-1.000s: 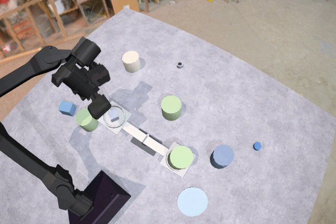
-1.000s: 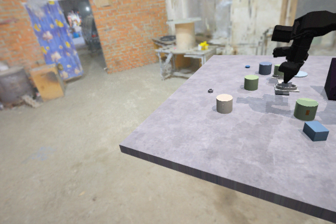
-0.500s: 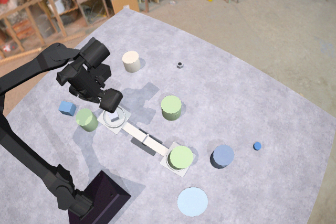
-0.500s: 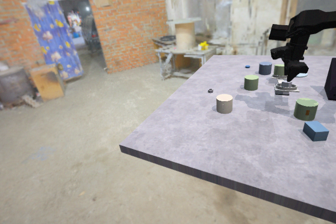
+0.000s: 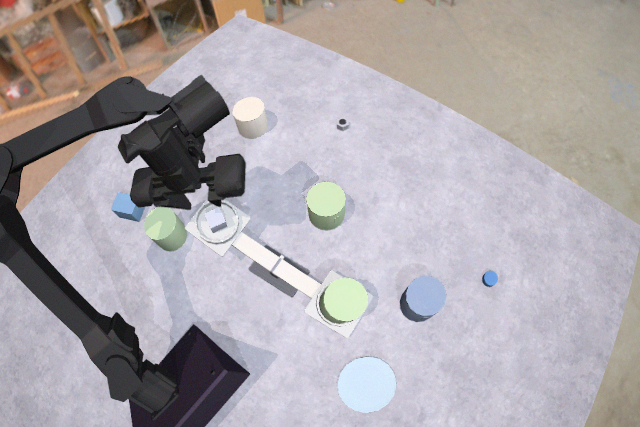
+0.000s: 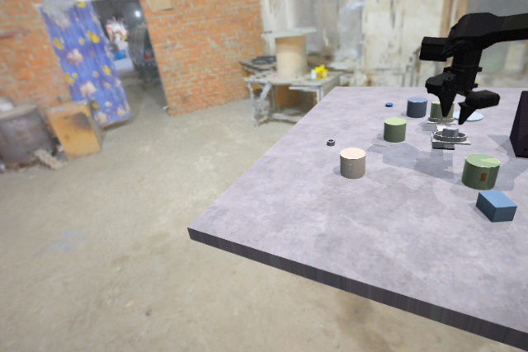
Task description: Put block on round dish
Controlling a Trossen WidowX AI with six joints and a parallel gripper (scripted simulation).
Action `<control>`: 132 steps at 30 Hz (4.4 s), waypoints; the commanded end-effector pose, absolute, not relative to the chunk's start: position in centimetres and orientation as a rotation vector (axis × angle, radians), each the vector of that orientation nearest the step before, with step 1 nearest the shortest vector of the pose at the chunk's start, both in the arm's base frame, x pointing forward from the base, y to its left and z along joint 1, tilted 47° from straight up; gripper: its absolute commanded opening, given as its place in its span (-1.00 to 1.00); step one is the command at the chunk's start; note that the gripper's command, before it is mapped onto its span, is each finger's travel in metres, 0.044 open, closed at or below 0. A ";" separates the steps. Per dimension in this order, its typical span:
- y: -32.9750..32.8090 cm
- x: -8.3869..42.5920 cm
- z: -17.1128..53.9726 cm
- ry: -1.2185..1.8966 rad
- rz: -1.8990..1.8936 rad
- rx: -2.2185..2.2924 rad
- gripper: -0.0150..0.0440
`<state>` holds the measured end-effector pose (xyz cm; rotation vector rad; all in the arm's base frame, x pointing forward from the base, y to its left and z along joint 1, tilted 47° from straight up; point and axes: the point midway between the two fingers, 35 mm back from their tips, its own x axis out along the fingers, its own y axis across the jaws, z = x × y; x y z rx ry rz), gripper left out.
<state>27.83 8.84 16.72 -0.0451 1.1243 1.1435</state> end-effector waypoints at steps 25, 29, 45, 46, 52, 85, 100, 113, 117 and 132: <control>9.0 27.9 14.8 0.860 1.424 -0.322 0.39; 9.5 27.9 14.3 0.860 1.424 -0.323 0.39; 11.4 27.7 12.6 0.858 1.425 -0.322 0.39; 11.5 27.6 12.5 0.858 1.425 -0.321 0.39; 11.5 27.6 12.4 0.858 1.425 -0.321 0.03; 4.7 28.3 18.9 0.853 1.373 -0.318 -0.49; -0.4 30.8 11.6 0.898 1.350 -0.294 -0.49; -6.7 31.8 2.8 0.905 1.356 -0.324 -0.49; -8.5 31.4 0.0 0.905 1.361 -0.330 -0.49; -13.7 27.7 -10.9 0.887 1.396 -0.341 -0.49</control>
